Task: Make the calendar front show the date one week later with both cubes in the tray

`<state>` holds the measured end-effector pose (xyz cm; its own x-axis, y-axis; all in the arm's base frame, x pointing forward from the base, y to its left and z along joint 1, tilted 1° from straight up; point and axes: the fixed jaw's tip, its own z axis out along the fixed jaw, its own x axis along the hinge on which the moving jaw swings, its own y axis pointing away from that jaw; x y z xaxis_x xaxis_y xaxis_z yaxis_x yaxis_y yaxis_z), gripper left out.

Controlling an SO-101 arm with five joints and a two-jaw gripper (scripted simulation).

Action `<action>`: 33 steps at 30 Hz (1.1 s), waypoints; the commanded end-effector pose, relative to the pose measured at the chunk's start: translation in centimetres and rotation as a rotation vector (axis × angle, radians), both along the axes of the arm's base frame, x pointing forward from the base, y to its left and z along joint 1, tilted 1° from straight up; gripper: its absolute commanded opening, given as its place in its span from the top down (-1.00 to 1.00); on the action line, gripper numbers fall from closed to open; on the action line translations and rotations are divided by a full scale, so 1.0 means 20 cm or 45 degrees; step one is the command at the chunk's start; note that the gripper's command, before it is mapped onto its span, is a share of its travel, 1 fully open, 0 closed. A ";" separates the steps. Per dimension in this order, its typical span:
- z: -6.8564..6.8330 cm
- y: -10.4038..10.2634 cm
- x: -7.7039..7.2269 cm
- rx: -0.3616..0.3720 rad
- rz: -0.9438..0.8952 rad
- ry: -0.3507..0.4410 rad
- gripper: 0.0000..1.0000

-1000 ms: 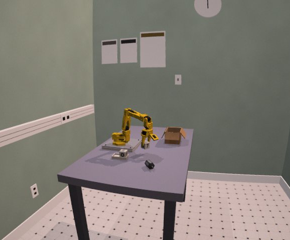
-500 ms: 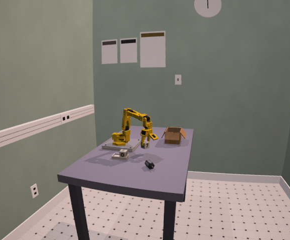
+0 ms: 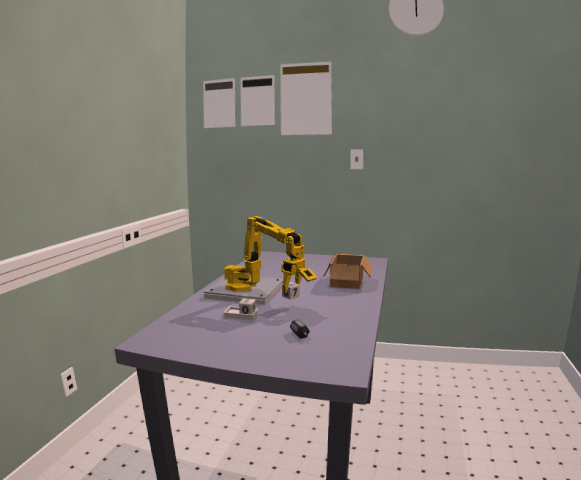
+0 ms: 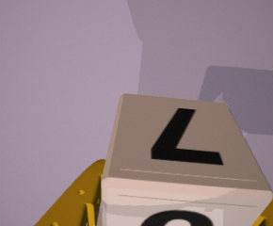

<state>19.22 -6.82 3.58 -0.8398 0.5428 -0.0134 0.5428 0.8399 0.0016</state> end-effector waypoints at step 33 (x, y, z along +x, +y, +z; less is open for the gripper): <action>-0.06 0.00 -0.01 0.000 0.002 -0.002 1.00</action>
